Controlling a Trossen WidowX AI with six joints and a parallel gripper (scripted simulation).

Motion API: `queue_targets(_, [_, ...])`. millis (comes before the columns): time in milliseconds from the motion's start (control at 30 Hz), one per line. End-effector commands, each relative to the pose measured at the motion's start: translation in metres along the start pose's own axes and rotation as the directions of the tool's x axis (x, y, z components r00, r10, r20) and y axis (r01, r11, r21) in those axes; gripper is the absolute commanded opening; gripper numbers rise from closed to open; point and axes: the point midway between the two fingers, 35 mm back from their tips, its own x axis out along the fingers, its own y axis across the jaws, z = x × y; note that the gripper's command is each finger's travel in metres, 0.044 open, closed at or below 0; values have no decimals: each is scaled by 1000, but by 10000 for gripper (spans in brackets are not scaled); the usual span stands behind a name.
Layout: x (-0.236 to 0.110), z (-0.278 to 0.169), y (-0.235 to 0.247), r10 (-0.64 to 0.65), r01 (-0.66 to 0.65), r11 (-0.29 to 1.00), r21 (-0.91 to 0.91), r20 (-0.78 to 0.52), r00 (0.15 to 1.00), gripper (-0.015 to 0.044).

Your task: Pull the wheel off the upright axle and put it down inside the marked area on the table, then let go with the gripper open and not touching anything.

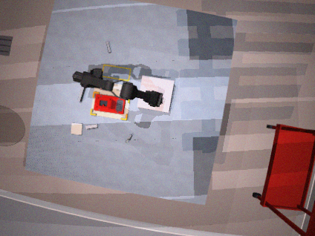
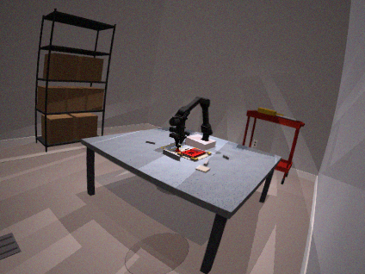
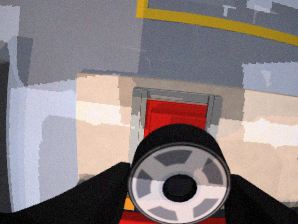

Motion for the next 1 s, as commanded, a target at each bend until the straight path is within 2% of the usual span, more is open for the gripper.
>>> queue_targets(0, [-4, 0, 0, 4, -4, 1000, -1, 3, 1000, 0])
queue_targets(967, [-14, 0, 0, 6, -6, 1000, 0, 4, 1000, 0])
